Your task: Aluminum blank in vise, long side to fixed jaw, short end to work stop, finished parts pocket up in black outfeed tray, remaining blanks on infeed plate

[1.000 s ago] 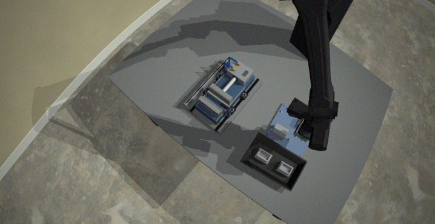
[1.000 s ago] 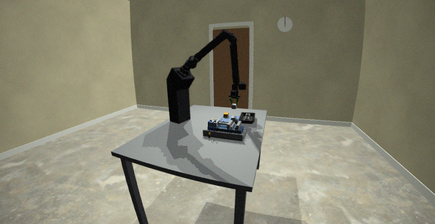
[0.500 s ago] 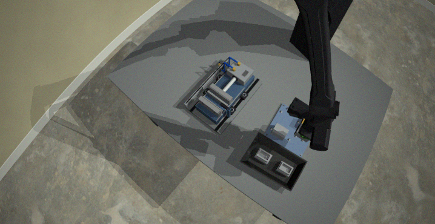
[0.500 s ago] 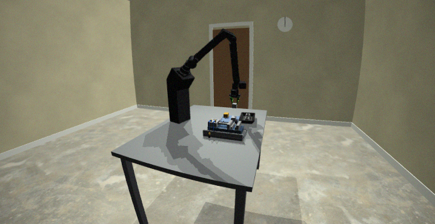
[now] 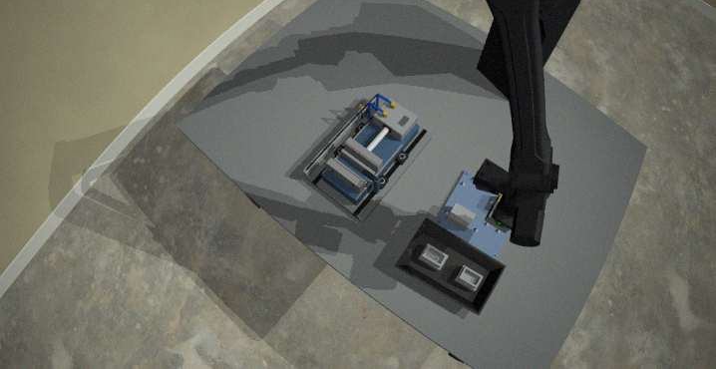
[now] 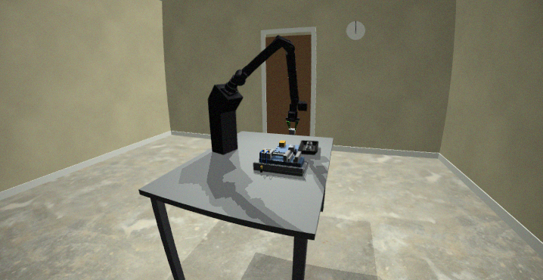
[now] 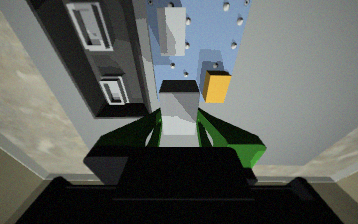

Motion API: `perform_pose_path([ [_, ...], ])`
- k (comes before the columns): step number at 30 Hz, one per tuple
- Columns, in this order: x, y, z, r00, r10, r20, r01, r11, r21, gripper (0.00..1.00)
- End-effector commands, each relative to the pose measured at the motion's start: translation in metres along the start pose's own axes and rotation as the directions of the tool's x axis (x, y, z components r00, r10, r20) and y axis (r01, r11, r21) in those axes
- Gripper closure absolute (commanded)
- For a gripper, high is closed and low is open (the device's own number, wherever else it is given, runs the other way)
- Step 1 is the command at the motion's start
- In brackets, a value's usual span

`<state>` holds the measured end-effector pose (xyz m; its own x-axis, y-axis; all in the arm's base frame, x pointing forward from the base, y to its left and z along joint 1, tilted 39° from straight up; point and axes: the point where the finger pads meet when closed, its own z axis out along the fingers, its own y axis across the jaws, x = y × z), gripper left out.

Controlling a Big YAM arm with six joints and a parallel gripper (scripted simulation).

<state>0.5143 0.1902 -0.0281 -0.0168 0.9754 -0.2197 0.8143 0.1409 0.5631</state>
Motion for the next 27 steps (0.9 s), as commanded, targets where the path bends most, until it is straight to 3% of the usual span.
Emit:
perform_pose_path([
  [1,-0.013,0.02,-0.02,1.0,0.006,-0.018,-0.007,0.999,-0.049,1.0],
  [8,-0.083,0.027,-0.018,1.0,0.027,-0.011,-0.027,0.998,-0.052,1.0],
  [10,-0.083,0.027,-0.018,1.0,0.027,-0.011,-0.027,0.998,-0.052,1.0],
  [25,-0.278,0.052,-0.019,0.998,0.068,-0.004,-0.068,0.996,-0.05,1.0],
  [27,-0.278,0.052,-0.019,0.998,0.068,-0.004,-0.068,0.996,-0.05,1.0],
])
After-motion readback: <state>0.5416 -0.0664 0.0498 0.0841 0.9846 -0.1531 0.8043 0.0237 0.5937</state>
